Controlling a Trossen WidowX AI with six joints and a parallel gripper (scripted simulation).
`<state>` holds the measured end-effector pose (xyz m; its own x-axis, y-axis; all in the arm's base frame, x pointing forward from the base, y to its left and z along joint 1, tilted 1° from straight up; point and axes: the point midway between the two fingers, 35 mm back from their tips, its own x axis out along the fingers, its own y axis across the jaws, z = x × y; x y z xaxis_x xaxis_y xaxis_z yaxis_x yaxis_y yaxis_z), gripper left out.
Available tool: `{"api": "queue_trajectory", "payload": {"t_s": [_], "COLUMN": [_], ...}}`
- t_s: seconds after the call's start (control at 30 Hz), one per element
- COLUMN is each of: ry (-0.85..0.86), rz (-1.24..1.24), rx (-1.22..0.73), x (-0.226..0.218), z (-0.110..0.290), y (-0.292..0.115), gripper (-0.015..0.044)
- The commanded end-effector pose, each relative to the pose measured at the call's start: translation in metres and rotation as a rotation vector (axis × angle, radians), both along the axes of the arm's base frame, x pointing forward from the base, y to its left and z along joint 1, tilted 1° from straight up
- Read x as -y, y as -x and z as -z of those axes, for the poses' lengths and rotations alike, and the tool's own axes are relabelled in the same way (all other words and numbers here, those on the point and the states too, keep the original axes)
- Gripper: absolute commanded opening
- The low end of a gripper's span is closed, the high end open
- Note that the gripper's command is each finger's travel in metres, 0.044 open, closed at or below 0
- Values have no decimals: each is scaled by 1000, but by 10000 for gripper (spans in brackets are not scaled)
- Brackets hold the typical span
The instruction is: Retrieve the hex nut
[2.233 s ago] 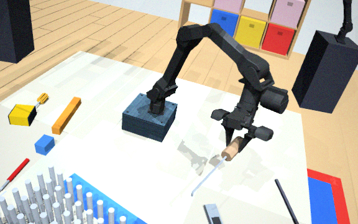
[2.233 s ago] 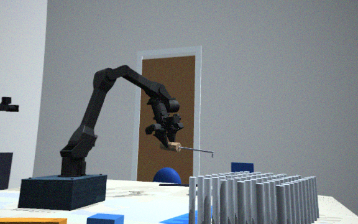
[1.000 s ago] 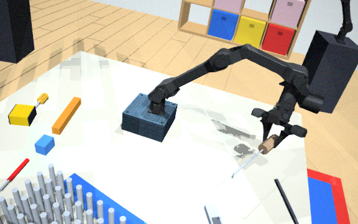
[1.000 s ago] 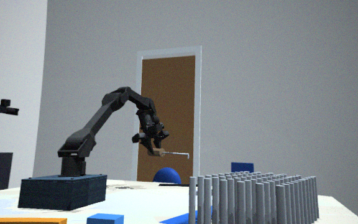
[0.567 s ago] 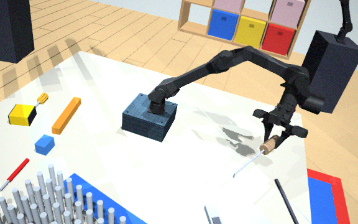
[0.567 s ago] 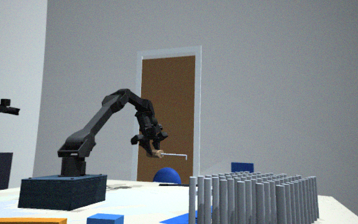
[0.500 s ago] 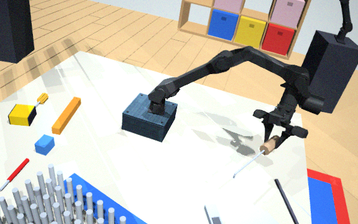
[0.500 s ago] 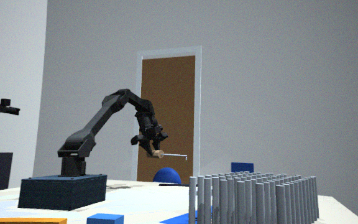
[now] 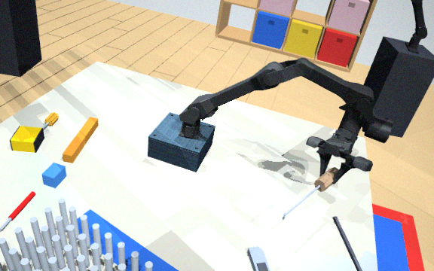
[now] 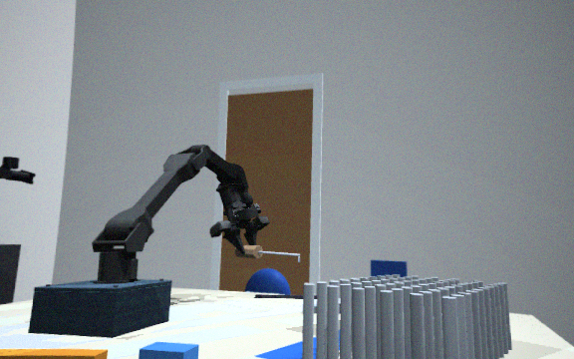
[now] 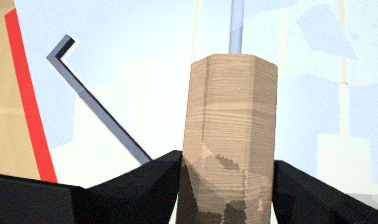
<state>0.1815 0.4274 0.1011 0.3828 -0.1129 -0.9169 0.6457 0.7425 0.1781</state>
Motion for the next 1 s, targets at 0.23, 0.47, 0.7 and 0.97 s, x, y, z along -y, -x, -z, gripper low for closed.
{"api": "queue_trajectory", "payload": {"t_s": [0.23, 0.47, 0.7, 0.97], "ry": [9, 9, 9, 9], "rz": [4, 4, 4, 4], "rx": [8, 8, 8, 8], "x": [0, -1, -2, -3], "z": [13, 19, 26, 33], "y": [-1, -1, -1, -1], "gripper": [0, 0, 0, 0]}}
